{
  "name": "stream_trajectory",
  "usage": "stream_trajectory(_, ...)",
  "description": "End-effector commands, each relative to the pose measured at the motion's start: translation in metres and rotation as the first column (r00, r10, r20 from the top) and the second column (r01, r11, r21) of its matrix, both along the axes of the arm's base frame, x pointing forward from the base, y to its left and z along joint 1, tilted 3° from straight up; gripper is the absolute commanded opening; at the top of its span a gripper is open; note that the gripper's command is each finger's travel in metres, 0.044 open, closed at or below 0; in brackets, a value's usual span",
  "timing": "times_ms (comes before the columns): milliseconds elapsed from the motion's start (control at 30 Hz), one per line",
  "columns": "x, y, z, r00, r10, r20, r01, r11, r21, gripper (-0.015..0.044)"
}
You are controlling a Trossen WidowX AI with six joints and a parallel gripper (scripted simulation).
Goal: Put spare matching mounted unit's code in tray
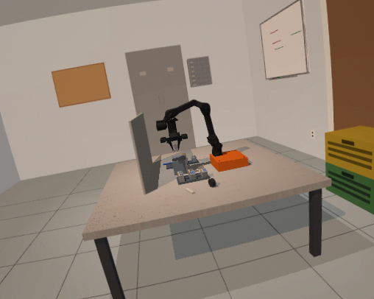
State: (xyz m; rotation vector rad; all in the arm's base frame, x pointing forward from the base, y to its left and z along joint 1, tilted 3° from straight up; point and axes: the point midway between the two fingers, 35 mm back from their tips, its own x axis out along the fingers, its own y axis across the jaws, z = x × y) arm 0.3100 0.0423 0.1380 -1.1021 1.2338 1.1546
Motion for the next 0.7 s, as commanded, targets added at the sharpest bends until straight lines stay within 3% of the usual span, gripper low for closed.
stream_trajectory(0, 0.013, -0.025, 0.002, 1.000, -0.004, 0.008, 0.004, 1.000, -0.005, 0.0000)
stream_trajectory(667, 0.035, -0.148, -0.006, 1.000, -0.014, 0.005, 0.014, 1.000, -0.011, 0.0000)
